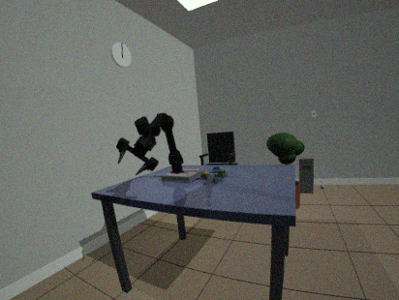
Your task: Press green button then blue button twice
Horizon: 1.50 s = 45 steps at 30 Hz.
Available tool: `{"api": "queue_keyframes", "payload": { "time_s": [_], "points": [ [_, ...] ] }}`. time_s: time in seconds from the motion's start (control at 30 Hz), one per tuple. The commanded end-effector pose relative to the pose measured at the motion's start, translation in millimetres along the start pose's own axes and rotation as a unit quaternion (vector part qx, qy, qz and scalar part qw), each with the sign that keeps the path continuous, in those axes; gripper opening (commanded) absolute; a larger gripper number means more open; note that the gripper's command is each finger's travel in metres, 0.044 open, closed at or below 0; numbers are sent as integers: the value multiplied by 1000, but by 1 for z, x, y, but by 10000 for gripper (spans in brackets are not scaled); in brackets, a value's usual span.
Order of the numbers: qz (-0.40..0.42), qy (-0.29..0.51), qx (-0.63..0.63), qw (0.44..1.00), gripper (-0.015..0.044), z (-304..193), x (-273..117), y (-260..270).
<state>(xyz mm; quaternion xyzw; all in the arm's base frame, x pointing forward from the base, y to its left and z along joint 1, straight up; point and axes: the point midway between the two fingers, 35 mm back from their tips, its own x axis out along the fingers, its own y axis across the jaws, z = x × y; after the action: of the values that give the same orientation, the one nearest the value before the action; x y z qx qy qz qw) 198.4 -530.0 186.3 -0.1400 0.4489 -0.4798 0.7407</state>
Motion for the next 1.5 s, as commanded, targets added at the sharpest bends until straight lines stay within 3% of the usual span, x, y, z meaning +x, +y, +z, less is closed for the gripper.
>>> {"api": "queue_keyframes", "payload": {
  "time_s": [0.0, 0.33, 0.67, 1.03, 1.33, 1.47],
  "points": [
    [70, -11, -3, 998, 400, 30, -25, 64],
    [212, -14, -25, 977, 400, 71, -105, 197],
    [337, 18, -71, 938, 400, 68, -218, 312],
    [433, 88, -157, 883, 400, 7, -362, 394],
    [456, 162, -255, 837, 400, -84, -473, 408],
    [454, 173, -271, 831, 400, -99, -487, 406]
  ]
}}
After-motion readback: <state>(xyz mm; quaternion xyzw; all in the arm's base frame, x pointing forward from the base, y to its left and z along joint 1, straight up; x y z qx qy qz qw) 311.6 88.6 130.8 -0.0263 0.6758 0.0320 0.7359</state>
